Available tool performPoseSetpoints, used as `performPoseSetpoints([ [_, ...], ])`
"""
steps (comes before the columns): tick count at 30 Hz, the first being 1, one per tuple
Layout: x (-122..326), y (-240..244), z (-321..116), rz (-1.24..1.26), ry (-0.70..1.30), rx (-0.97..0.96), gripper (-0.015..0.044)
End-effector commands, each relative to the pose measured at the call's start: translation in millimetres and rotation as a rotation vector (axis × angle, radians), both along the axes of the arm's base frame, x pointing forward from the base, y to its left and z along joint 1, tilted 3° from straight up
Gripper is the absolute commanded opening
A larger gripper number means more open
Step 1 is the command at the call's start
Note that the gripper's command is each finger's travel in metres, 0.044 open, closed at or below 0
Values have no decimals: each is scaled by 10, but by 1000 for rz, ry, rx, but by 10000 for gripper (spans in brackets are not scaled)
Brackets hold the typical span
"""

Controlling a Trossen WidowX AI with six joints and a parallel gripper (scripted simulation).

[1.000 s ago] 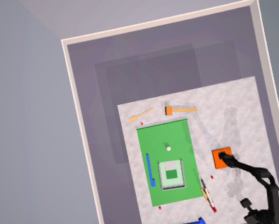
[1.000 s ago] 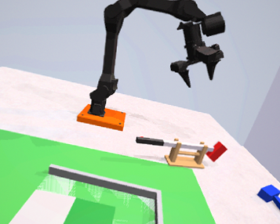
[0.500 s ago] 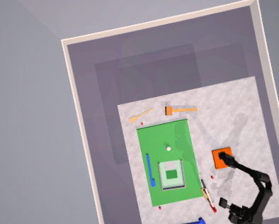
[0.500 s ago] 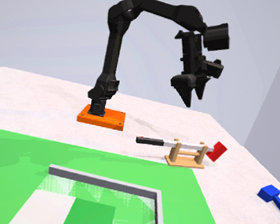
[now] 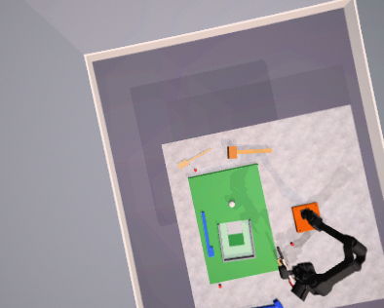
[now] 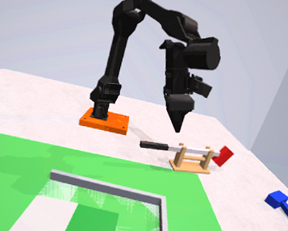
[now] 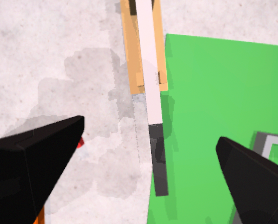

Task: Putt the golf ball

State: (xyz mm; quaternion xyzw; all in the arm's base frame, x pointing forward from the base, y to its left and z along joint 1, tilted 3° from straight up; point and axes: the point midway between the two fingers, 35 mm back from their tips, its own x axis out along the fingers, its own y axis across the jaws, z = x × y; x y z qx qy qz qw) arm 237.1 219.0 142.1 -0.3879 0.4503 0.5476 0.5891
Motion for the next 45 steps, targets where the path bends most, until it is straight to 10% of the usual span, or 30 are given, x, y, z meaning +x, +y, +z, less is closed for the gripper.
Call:
performPoseSetpoints([
  [1, 162, -437, -306, 256, -12, -6, 440],
  [45, 139, -442, -970, 256, -12, -6, 440],
])
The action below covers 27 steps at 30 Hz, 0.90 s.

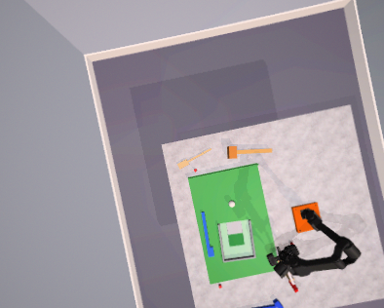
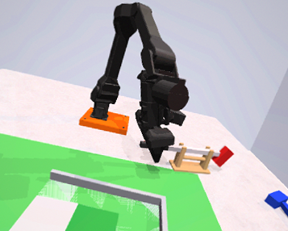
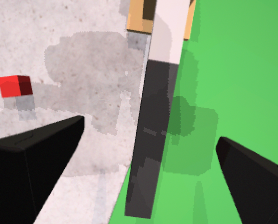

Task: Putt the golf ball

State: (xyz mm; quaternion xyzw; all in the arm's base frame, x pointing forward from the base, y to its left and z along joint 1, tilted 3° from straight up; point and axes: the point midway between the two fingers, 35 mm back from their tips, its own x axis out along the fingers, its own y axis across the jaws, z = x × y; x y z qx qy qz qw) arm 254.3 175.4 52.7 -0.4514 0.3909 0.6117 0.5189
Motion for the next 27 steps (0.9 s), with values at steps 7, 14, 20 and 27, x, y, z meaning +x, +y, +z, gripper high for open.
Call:
performPoseSetpoints([
  [7, -36, -6, -114, -1, 14, -2, 440],
  [14, -11, -2, -83, 1, 4, -2, 256],
  [20, -11, -2, -83, 1, 4, -2, 99],
  [27, -11, -2, -83, 1, 4, -2, 32],
])
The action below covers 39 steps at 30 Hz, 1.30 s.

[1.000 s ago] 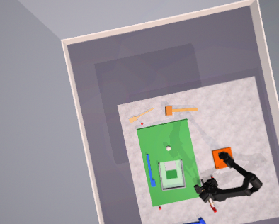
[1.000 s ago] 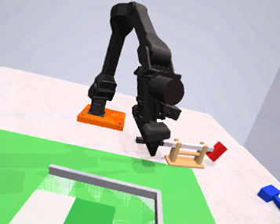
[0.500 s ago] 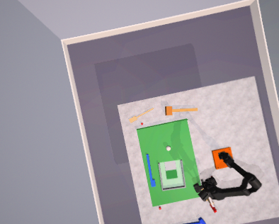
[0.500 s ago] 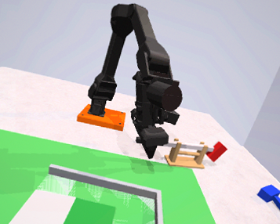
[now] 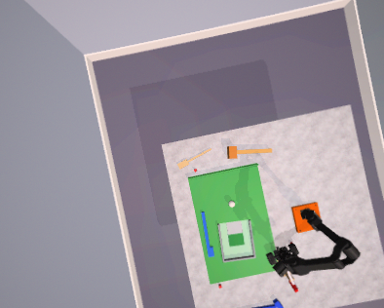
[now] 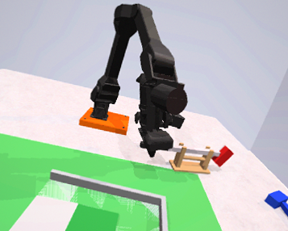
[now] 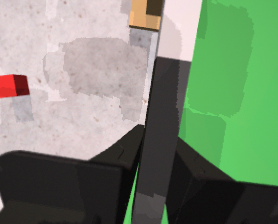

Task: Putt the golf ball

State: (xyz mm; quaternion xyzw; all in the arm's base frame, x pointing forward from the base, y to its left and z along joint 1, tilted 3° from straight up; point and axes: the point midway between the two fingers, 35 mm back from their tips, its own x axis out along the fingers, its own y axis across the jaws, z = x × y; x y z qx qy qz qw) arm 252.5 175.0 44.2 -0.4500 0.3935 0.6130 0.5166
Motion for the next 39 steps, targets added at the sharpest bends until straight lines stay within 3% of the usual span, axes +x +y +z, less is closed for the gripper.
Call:
performPoseSetpoints([
  [1, 7, 1, 2, 0, -3, 1, 26],
  [3, 9, 2, 10, 0, -3, 1, 0],
  [24, 31, -24, 992, 0, 0, 0, 0],
  [39, 414, -695, 954, -340, 20, -68, 0],
])
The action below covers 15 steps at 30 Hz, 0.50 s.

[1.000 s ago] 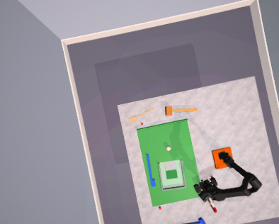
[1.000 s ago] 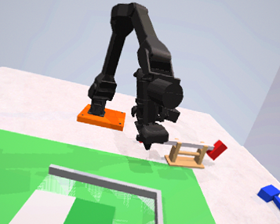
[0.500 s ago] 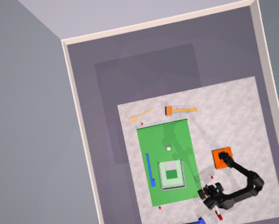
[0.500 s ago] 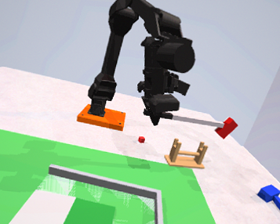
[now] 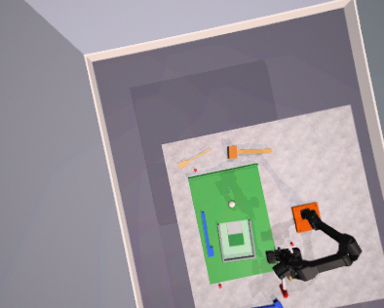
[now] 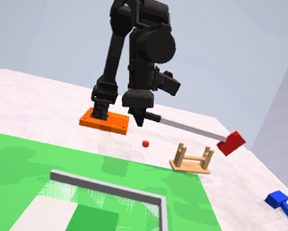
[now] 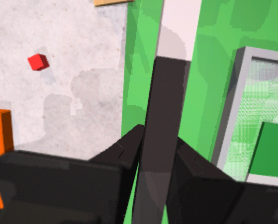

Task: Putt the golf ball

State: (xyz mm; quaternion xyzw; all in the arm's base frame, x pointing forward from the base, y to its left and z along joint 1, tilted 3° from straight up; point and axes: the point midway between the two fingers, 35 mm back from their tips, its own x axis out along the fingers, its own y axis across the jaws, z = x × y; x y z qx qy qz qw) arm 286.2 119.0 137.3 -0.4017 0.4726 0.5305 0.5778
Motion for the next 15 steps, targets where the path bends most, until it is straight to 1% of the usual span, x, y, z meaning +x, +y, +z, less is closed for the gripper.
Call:
performPoseSetpoints([
  [1, 101, -192, 25, -97, 4, -16, 0],
  [15, 309, -1033, 56, -479, 43, -78, 0],
])
